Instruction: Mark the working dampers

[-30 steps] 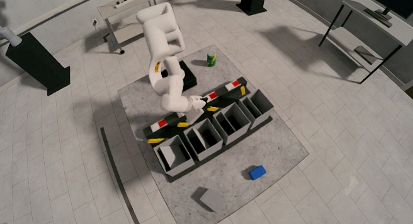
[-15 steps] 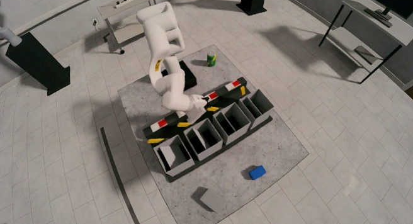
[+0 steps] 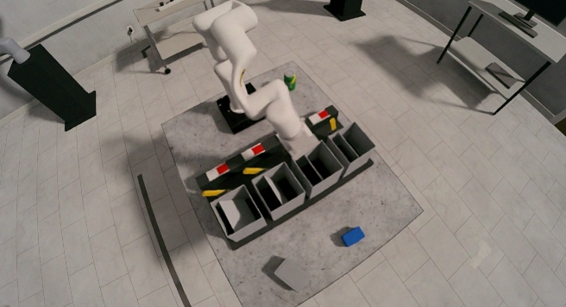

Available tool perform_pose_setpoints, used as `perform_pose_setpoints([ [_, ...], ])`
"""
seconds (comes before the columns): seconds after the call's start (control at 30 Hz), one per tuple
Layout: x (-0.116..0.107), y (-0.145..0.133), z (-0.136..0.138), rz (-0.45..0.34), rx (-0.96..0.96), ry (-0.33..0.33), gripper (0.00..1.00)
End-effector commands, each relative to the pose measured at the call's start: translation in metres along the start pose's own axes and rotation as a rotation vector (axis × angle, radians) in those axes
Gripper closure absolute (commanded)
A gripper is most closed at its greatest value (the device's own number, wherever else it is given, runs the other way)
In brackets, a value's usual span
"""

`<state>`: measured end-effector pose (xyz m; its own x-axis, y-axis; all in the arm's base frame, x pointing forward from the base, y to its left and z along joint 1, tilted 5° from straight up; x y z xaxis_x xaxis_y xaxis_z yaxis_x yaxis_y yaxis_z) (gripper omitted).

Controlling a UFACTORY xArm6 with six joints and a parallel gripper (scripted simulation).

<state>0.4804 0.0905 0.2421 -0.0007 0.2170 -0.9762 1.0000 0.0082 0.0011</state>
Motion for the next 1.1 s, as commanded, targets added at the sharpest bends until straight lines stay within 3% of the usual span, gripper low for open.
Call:
perform_pose_setpoints([
  [0.0, -0.002, 0.023, -0.032, -0.015, 0.012, -0.165, 0.61],
  [0.23, -0.004, 0.046, -0.065, -0.027, 0.005, -0.291, 0.61],
  [1.07, -0.004, 0.046, -0.065, -0.027, 0.005, -0.293, 0.61],
])
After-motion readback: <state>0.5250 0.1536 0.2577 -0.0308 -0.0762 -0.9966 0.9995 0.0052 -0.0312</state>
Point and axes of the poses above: the point where the finger pads meet when closed, its own x axis out along the fingers, its own z axis across the jaws, y = z × x, the point moved 6 cm from there along -x, back along the fingers, and after that the axes turned 3 degrees about x, right-handed, at the moved point
